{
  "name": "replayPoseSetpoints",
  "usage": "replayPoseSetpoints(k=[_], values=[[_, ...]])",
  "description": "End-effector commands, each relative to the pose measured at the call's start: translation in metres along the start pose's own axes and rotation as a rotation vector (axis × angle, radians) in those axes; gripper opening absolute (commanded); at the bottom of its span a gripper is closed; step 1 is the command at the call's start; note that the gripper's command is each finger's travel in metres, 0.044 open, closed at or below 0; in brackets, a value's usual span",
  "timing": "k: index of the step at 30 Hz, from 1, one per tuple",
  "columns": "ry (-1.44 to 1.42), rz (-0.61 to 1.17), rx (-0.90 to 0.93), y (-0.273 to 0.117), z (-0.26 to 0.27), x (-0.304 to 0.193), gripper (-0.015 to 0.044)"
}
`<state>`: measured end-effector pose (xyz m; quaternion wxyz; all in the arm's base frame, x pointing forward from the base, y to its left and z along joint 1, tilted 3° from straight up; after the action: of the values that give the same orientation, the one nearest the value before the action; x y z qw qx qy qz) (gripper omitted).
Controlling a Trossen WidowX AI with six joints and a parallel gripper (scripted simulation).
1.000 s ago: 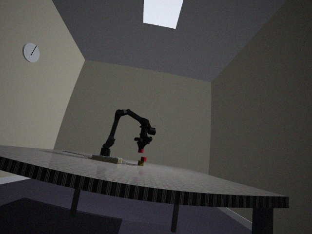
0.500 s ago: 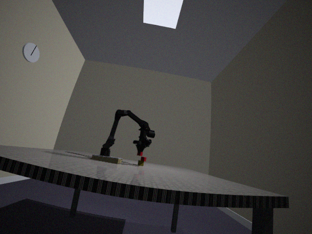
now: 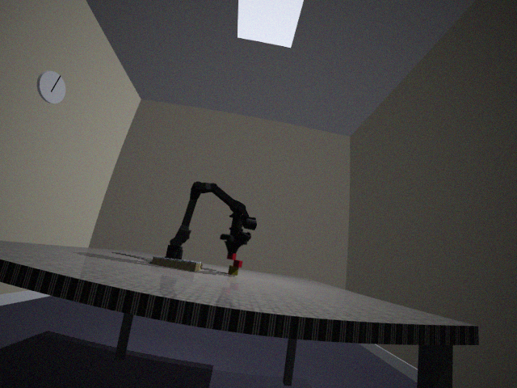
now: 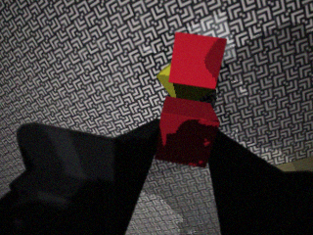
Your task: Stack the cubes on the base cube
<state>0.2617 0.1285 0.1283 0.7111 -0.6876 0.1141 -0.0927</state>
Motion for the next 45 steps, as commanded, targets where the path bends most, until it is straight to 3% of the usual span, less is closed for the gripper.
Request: replayPoseSetpoints(k=[1, 11, 37, 41, 45], values=[[0.004, 0.003, 0.001, 0.007, 0.0, 0.0, 0.0105], [-0.001, 0.003, 0.001, 0.027, 0.001, 0.001, 0.0105], [-0.004, 0.003, 0.001, 0.029, 0.001, 0.001, 0.0105], [-0.004, 0.003, 0.001, 0.029, 0.001, 0.001, 0.0205], [-0.004, 0.003, 0.001, 0.029, 0.001, 0.001, 0.0205]])
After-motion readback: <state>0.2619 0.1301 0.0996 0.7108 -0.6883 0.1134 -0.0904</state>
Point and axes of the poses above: the point midway between the two fingers, 35 mm back from their tips, its own y axis out along the fingers, its own z axis across the jaws, x = y × z, the point moved 4 cm from there along -y, back along the fingers, and after that the axes turned 6 degrees about -y, right-handed, at the moved point
